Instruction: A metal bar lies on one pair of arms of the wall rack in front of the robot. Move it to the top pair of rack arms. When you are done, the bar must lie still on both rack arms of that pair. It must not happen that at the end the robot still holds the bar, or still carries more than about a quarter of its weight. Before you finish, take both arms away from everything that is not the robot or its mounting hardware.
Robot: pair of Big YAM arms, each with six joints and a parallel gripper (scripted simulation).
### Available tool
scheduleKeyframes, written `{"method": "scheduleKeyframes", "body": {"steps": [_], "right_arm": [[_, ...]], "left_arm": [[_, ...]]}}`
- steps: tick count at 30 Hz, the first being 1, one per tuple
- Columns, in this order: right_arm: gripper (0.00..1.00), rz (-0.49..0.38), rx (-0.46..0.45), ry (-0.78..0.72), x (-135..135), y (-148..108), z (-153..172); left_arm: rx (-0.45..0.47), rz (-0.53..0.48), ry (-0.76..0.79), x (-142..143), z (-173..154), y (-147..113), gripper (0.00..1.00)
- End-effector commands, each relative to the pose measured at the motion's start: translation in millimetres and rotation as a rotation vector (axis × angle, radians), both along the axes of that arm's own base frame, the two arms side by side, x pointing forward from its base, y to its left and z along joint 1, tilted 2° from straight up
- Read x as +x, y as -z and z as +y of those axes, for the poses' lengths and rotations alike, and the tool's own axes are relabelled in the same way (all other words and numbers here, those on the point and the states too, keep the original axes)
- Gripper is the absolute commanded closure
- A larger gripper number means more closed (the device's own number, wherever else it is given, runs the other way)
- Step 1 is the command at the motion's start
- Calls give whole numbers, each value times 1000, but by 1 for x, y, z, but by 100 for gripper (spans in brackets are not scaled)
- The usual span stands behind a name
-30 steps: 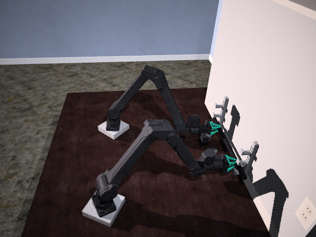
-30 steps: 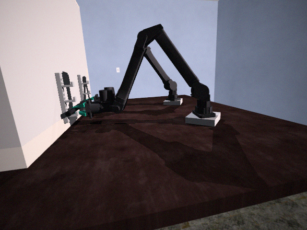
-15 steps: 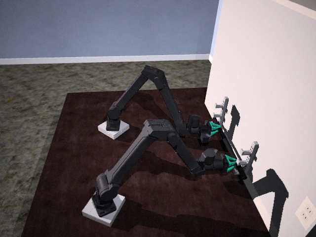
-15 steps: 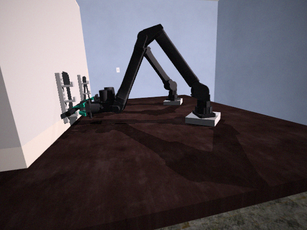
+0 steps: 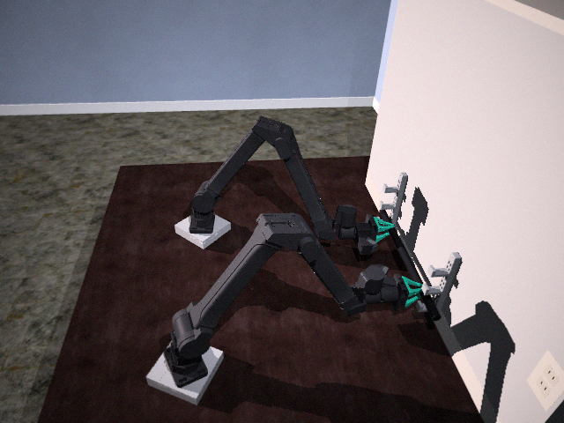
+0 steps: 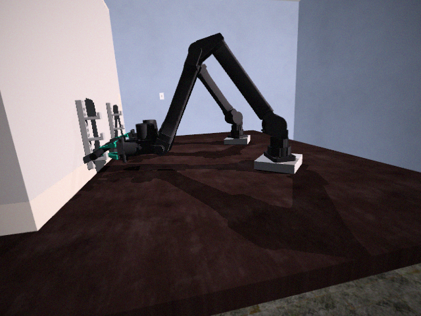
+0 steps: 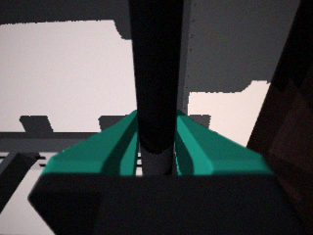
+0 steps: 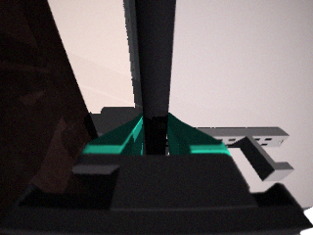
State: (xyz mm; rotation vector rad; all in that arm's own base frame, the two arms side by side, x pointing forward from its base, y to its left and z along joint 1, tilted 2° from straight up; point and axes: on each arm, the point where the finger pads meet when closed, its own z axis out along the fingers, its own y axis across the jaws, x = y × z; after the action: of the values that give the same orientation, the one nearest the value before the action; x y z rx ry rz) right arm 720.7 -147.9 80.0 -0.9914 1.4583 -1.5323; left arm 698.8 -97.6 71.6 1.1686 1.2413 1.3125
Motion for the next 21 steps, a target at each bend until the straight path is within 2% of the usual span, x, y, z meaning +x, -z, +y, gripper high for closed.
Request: {"method": "scheduleKeyframes", "body": {"steps": [1, 21], "right_arm": [[100, -14, -3, 12, 8, -2, -10], [100, -14, -3, 12, 3, -2, -8]], "left_arm": [[-15, -20, -4, 10, 1, -7, 100], [-15, -20, -4, 5, 1, -7, 100]]}}
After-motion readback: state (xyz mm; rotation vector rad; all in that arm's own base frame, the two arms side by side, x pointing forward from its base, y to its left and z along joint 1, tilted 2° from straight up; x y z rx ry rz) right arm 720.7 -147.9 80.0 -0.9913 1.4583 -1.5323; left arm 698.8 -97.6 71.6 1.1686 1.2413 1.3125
